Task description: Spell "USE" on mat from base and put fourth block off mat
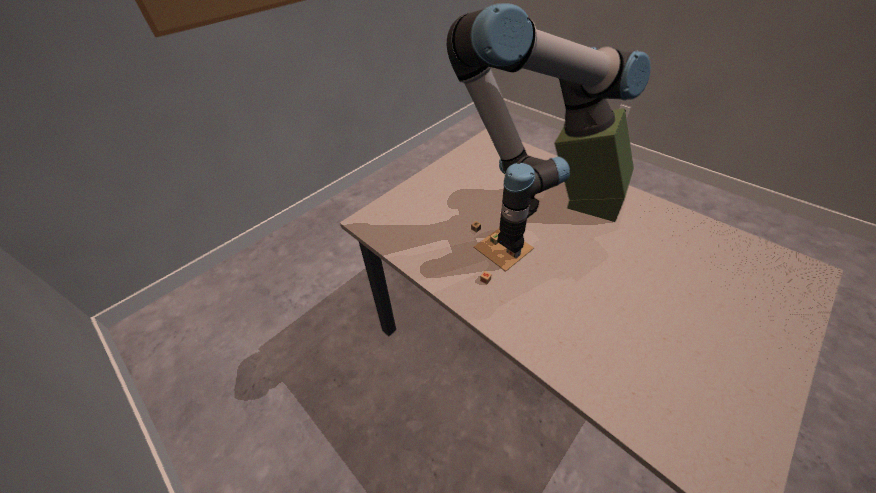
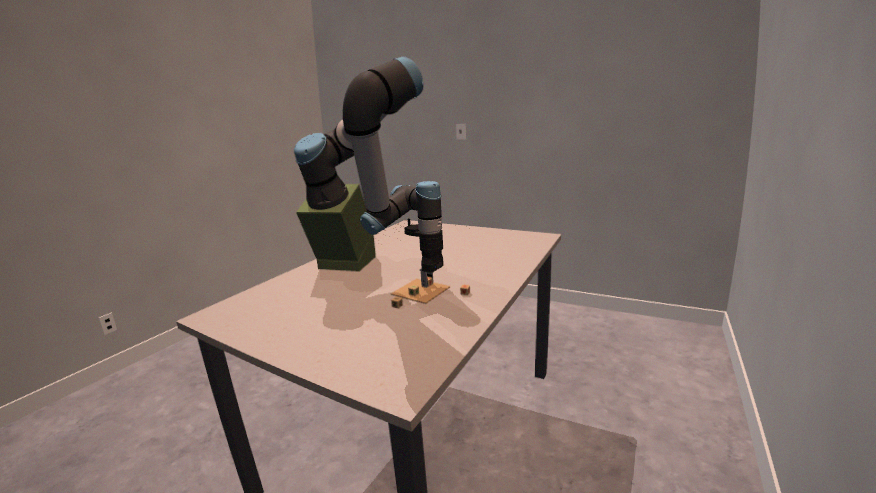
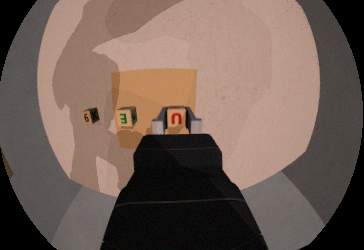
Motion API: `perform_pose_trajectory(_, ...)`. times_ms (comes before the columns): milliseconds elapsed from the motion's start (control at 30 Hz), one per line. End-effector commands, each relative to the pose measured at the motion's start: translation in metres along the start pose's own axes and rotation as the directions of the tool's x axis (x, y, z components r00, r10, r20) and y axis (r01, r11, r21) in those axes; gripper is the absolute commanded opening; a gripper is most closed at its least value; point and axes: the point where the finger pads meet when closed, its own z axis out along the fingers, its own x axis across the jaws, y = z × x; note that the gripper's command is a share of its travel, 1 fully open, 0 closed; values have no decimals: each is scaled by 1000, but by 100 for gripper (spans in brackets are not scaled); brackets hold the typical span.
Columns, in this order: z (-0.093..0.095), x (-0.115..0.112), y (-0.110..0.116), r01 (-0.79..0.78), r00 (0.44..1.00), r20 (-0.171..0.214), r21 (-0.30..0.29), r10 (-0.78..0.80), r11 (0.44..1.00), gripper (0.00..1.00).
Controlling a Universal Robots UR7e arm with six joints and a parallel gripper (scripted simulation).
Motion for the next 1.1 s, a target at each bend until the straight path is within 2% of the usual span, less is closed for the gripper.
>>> perform_pose_trajectory(0,0,0,0,0,1000,0,-1,0,1000,49)
perform_pose_trajectory(900,0,0,0,0,1000,0,-1,0,1000,49)
perform_pose_trajectory(933,0,0,0,0,1000,0,-1,0,1000,55)
perform_pose_trajectory(1000,0,0,0,0,1000,0,-1,0,1000,55)
perform_pose_trajectory(1033,0,0,0,0,1000,0,-1,0,1000,61)
perform_pose_trajectory(1067,0,0,0,0,1000,0,-1,0,1000,61)
